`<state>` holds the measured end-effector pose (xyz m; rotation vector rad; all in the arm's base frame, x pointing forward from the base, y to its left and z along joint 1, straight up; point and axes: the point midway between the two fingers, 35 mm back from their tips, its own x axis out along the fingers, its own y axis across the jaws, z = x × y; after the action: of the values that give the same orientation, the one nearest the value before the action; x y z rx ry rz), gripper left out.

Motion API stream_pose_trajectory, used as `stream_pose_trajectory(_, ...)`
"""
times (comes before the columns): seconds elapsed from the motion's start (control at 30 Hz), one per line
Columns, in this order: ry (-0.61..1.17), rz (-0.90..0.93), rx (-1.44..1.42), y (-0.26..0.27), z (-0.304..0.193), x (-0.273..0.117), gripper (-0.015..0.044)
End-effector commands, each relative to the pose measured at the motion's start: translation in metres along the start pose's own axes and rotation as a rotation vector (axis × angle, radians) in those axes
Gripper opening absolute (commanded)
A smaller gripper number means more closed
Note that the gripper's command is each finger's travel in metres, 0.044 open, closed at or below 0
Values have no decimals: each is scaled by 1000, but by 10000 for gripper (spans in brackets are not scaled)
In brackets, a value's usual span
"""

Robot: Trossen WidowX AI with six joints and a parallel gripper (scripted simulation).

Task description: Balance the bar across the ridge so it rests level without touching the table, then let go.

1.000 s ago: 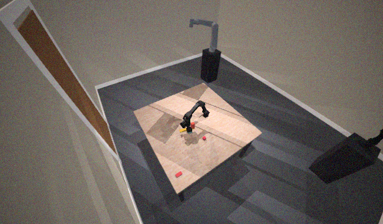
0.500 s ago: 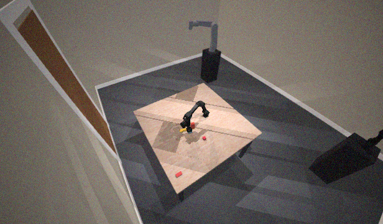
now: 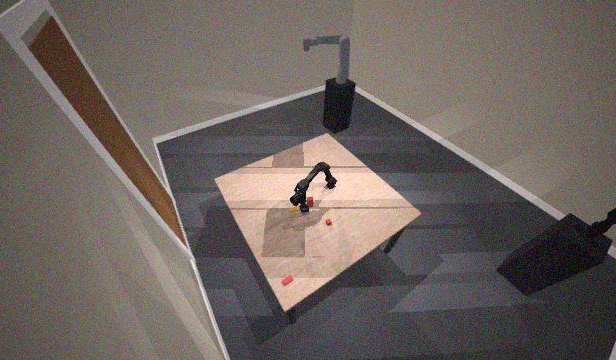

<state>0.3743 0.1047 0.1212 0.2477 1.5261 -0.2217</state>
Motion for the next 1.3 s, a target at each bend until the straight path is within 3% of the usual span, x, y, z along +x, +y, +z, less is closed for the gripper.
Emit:
stream_pose_trajectory(0.0, 0, 0, 0, 0, 0, 0, 170)
stream_pose_trajectory(1.0, 0, 0, 0, 0, 0, 0, 185)
stream_pose_trajectory(1.27, 0, 0, 0, 0, 0, 0, 395)
